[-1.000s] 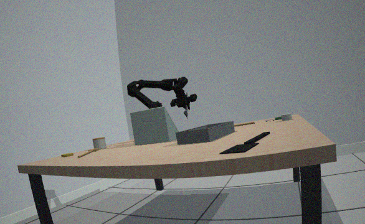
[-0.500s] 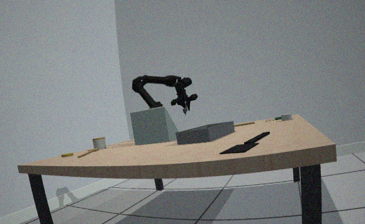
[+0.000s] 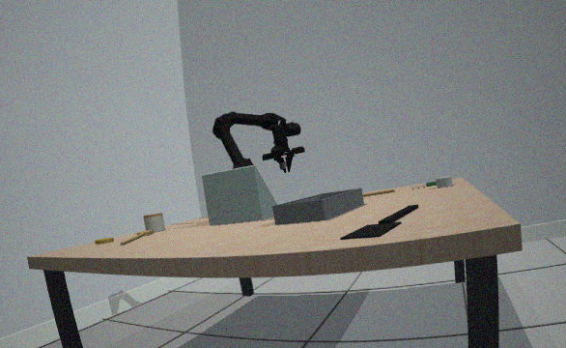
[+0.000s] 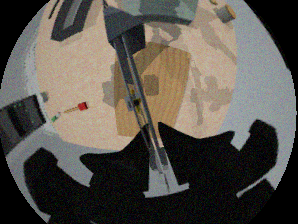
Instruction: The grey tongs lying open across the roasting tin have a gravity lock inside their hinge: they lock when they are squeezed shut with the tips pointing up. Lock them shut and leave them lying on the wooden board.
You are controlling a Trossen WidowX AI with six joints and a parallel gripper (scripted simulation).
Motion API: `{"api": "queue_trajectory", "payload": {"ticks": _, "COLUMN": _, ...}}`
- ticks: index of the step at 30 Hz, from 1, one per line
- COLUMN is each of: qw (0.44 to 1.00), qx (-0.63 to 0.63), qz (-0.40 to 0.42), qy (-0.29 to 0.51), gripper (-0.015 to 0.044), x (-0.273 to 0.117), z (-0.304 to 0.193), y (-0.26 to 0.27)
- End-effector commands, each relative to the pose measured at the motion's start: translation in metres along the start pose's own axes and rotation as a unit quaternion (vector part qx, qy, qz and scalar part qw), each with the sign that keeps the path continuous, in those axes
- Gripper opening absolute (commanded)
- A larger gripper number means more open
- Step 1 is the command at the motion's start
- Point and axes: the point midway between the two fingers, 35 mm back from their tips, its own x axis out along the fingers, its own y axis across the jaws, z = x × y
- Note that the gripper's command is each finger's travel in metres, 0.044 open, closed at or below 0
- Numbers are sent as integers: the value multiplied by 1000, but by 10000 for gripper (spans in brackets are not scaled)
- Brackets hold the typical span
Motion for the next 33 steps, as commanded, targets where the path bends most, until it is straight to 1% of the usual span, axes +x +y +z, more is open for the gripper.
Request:
{"api": "queue_trajectory", "payload": {"ticks": 1, "qw": 999, "qx": -17, "qz": -9, "qy": -41, "gripper": -150, "x": -4, "z": 2, "y": -3}}
{"api": "queue_trajectory", "payload": {"ticks": 14, "qw": 999, "qx": -17, "qz": -10, "qy": -43, "gripper": -150, "x": -2, "z": 3, "y": -3}}
{"api": "queue_trajectory", "payload": {"ticks": 33, "qw": 999, "qx": -18, "qz": -11, "qy": -45, "gripper": -150, "x": 27, "z": 4, "y": 3}}
